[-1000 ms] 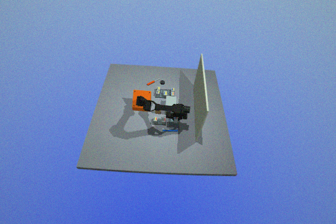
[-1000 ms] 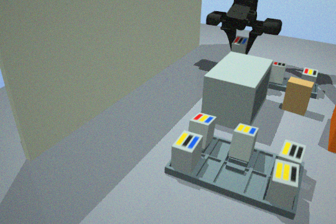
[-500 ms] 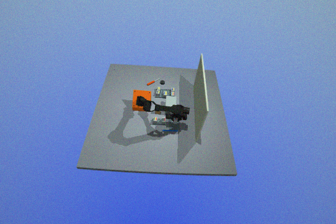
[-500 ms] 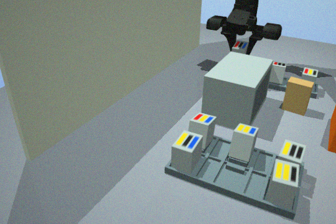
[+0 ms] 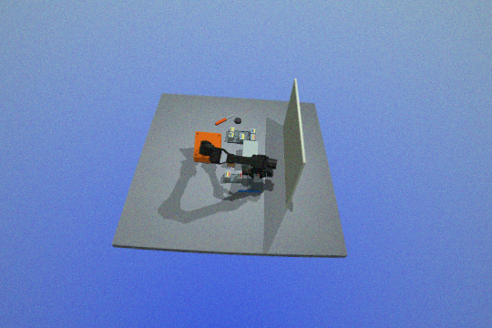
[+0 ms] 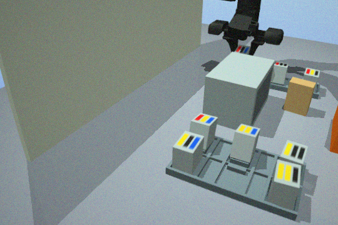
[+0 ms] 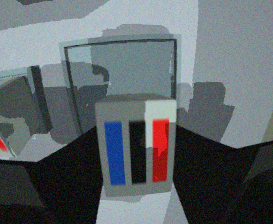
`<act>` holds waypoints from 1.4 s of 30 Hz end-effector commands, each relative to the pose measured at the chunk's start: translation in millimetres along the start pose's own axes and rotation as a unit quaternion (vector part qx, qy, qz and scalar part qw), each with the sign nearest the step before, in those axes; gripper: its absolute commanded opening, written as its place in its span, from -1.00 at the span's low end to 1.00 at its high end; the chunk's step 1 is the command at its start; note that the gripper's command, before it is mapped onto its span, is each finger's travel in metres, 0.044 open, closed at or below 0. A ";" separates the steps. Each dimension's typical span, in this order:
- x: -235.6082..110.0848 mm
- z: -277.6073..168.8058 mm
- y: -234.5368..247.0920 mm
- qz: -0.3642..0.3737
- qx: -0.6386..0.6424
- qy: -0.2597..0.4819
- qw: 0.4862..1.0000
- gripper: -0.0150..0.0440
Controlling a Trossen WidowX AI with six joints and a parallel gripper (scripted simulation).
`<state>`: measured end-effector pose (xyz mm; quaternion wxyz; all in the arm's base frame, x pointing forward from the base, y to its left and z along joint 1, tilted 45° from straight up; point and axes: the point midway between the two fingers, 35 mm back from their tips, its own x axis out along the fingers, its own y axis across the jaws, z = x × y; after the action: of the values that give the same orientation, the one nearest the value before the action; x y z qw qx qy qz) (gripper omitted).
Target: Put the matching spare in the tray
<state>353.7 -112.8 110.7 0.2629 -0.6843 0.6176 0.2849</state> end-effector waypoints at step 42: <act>-94.5 0.2 3.5 0.000 -0.002 0.002 1.000 1.00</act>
<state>348.6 -63.0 157.3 0.2606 -0.6838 0.6168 0.2900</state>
